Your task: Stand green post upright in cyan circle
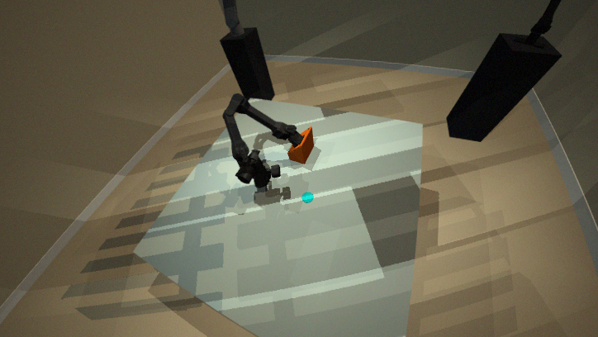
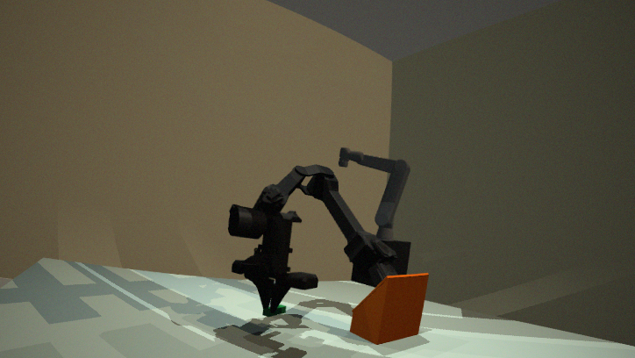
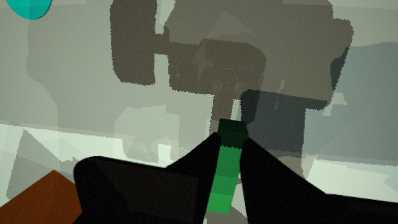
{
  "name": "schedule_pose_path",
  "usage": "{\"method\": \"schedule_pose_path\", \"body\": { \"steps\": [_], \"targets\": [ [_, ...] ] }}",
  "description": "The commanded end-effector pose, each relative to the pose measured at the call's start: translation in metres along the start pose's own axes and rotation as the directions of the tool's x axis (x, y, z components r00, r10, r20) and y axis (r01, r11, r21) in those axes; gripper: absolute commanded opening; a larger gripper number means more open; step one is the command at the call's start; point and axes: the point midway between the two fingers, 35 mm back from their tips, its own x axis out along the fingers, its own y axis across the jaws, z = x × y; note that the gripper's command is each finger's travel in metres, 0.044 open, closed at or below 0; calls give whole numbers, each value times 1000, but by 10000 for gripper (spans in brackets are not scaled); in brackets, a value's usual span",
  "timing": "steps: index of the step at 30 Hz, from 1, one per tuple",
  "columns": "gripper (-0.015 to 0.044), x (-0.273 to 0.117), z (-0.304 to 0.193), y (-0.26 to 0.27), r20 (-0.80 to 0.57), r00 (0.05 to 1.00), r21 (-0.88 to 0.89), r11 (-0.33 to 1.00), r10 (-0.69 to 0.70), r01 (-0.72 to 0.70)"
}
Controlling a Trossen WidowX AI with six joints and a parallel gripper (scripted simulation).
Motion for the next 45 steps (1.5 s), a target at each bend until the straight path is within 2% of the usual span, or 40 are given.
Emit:
{"method": "schedule_pose_path", "body": {
  "steps": [1,45],
  "targets": [
    [23,-7,2,0,8,1000,4,1000,1,-1],
    [23,-67,-10,-2,-28,1000,-4,1000,-12,12]
  ]
}}
